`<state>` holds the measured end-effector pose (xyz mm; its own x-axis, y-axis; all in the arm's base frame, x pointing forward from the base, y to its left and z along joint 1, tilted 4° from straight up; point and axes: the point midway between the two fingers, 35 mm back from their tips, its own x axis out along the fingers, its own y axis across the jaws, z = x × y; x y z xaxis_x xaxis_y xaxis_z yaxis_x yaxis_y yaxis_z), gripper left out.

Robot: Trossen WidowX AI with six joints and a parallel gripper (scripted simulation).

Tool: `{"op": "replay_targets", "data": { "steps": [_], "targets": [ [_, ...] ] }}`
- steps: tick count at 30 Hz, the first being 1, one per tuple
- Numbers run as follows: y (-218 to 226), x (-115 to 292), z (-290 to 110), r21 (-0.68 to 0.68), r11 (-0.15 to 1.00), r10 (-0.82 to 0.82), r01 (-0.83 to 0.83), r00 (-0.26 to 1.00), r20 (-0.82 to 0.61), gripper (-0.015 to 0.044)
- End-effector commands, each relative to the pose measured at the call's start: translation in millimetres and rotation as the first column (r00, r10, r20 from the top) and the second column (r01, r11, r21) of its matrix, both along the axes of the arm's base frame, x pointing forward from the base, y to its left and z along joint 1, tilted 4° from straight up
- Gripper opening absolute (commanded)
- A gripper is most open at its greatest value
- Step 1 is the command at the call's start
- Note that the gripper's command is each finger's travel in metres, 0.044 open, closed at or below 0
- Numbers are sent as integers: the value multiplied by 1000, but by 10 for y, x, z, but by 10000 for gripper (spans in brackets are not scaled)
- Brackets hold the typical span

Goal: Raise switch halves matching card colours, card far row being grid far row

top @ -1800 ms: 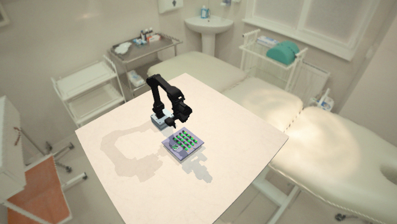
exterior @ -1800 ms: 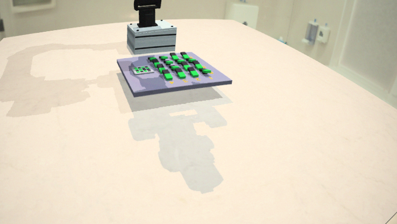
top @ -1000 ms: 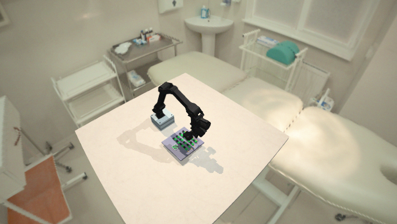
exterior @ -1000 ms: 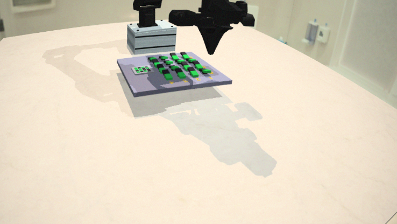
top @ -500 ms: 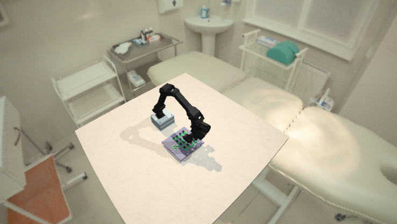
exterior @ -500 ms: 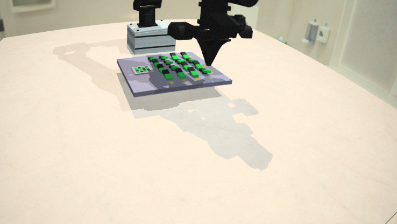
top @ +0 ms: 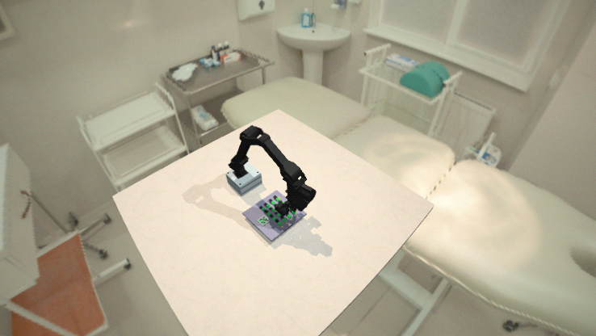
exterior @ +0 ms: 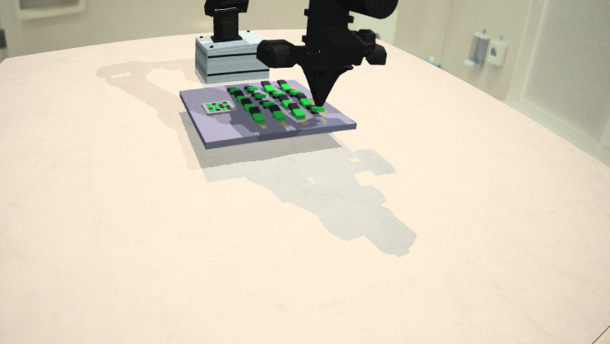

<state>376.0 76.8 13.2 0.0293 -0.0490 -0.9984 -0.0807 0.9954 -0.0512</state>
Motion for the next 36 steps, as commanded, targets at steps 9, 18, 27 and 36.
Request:
{"op": "replay_targets", "data": {
  "steps": [9,18,27,36],
  "targets": [
    [-7,2,-4,-3,1000,4,-4,1000,2,0],
    [-7,3,-14,-3,1000,4,-4,1000,2,0],
    [-8,3,-26,-3,1000,4,-4,1000,2,0],
    [-8,4,-38,-3,1000,4,-4,1000,2,0]
  ]
}}
